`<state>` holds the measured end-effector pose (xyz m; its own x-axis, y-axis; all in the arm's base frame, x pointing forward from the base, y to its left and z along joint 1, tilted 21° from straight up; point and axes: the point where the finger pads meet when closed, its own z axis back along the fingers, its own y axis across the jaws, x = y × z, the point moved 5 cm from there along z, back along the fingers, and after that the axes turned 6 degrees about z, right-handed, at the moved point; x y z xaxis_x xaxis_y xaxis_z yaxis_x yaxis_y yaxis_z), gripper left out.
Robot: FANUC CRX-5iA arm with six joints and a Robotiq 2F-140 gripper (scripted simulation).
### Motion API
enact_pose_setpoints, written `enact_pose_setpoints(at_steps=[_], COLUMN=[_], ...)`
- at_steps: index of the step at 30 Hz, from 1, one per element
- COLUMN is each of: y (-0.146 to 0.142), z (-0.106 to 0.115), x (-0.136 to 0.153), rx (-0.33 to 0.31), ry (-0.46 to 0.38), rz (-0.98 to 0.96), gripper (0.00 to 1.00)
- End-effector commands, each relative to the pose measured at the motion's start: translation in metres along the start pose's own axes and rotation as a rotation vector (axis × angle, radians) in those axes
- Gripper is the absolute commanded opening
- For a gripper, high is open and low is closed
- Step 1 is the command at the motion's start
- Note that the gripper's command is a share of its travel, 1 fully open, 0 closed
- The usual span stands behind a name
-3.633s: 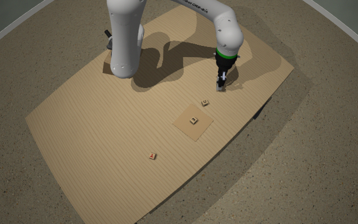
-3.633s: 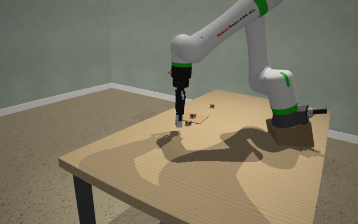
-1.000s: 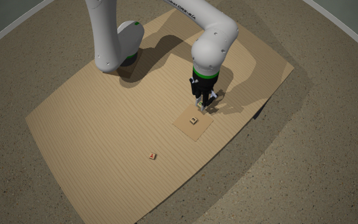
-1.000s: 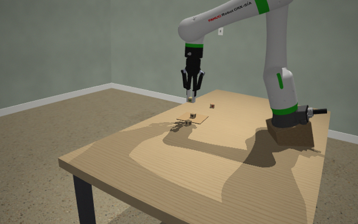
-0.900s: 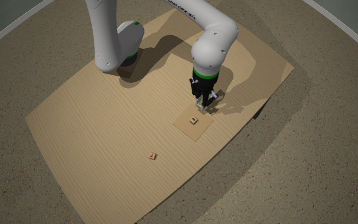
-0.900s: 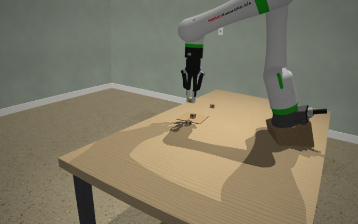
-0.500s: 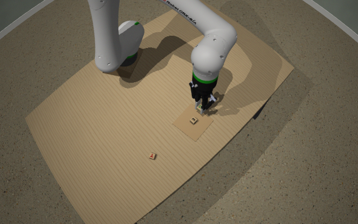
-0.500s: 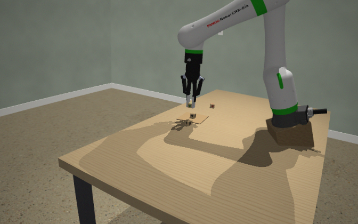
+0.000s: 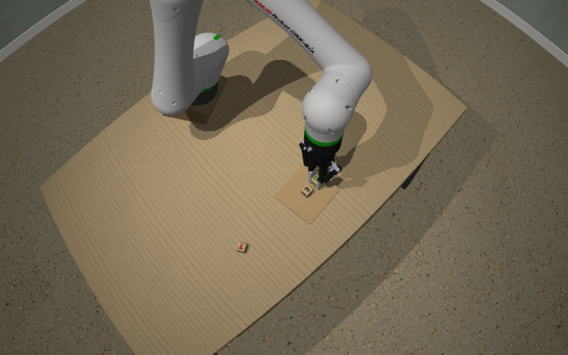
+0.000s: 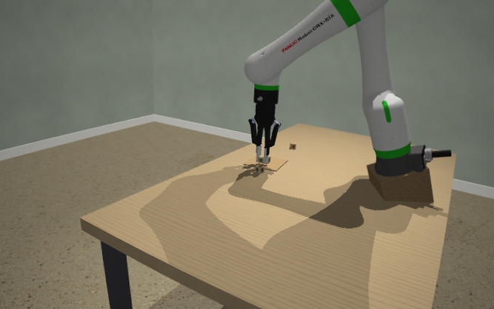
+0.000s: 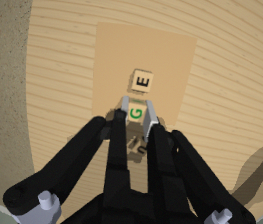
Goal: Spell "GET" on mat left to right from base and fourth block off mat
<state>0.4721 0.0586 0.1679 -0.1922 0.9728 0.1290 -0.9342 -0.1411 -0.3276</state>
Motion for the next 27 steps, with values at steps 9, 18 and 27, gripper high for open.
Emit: enact_pose_setpoints(at_steps=[9, 18, 27], y=[-0.0004, -0.0004, -0.0004], z=[-0.0062, -0.0062, -0.0078], x=[-0.0001, -0.0001, -0.0001], rx=[0.0, 0.0, 0.0], ry=[0.0, 0.0, 0.0], rz=[0.0, 0.0, 0.0], gripper=[0.13, 0.13, 0.13])
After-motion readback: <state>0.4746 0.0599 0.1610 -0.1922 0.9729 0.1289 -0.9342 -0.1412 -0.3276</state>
